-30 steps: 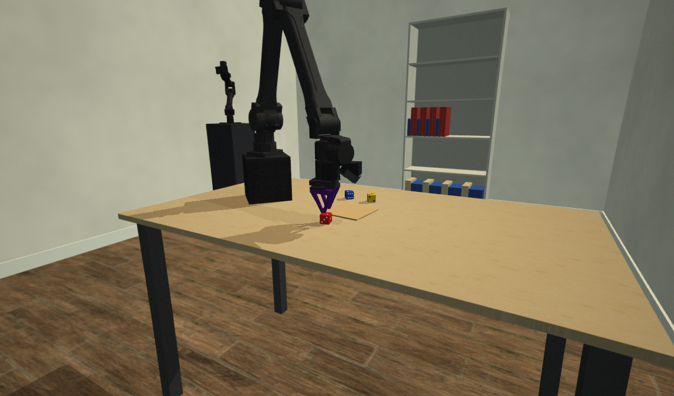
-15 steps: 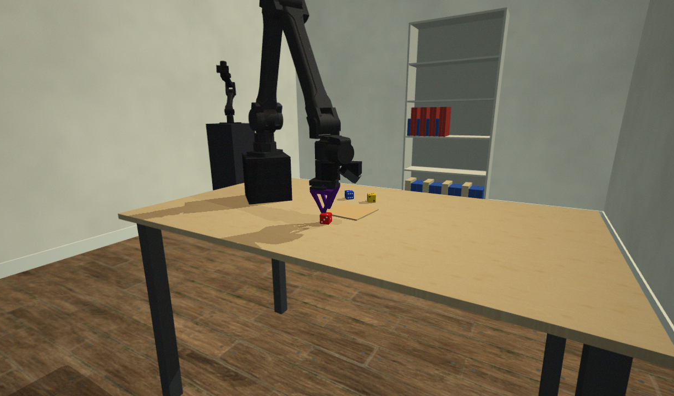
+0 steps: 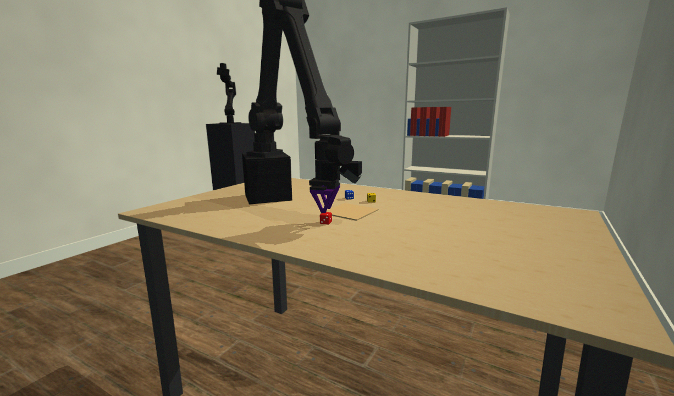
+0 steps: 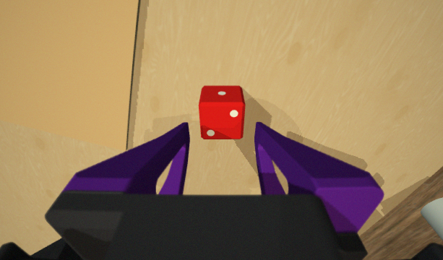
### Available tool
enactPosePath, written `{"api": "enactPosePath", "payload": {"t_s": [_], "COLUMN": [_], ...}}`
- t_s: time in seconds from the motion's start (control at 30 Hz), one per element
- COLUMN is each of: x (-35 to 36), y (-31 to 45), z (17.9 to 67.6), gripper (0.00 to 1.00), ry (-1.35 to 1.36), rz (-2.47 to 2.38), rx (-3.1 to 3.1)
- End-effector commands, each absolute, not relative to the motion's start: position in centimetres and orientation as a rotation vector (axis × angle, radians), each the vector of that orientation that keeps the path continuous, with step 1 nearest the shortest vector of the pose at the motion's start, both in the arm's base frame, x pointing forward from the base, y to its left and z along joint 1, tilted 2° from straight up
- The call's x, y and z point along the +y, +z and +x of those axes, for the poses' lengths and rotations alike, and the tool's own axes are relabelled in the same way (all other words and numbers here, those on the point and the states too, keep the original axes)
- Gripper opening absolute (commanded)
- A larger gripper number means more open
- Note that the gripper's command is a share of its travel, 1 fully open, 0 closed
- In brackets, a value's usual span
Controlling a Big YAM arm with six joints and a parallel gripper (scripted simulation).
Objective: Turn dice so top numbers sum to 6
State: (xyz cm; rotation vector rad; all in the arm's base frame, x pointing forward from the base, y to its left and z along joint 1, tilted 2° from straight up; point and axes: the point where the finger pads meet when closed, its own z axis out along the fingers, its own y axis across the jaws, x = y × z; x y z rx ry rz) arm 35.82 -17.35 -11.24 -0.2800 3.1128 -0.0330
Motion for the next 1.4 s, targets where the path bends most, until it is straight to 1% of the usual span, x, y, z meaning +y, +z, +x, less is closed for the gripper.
{"api": "enactPosePath", "payload": {"t_s": [0.0, 0.13, 0.17, 0.3, 0.63, 0.77, 0.87, 1.03, 1.37], "x": [-18.3, -18.3, -18.6, -18.1, -18.4, -18.7, -18.2, -18.6, -18.5], "y": [-10.8, -11.1, -9.9, -11.9, -13.9, -12.8, -14.7, -13.4, -13.6], "z": [37.4, 37.4, 38.1, 37.0, 37.5, 38.1, 37.0, 38.0, 37.6], "gripper": [0.45, 0.45, 0.45, 0.45, 0.45, 0.45, 0.45, 0.45, 0.45], "ry": [-0.056, -0.055, -0.08, -0.049, -0.056, -0.081, -0.048, -0.076, -0.068], "rz": [-0.277, -0.277, -0.275, -0.277, -0.276, -0.274, -0.277, -0.274, -0.275], "rx": [3.078, 3.08, 3.052, 3.086, 3.079, 3.05, 3.087, 3.055, 3.064]}}
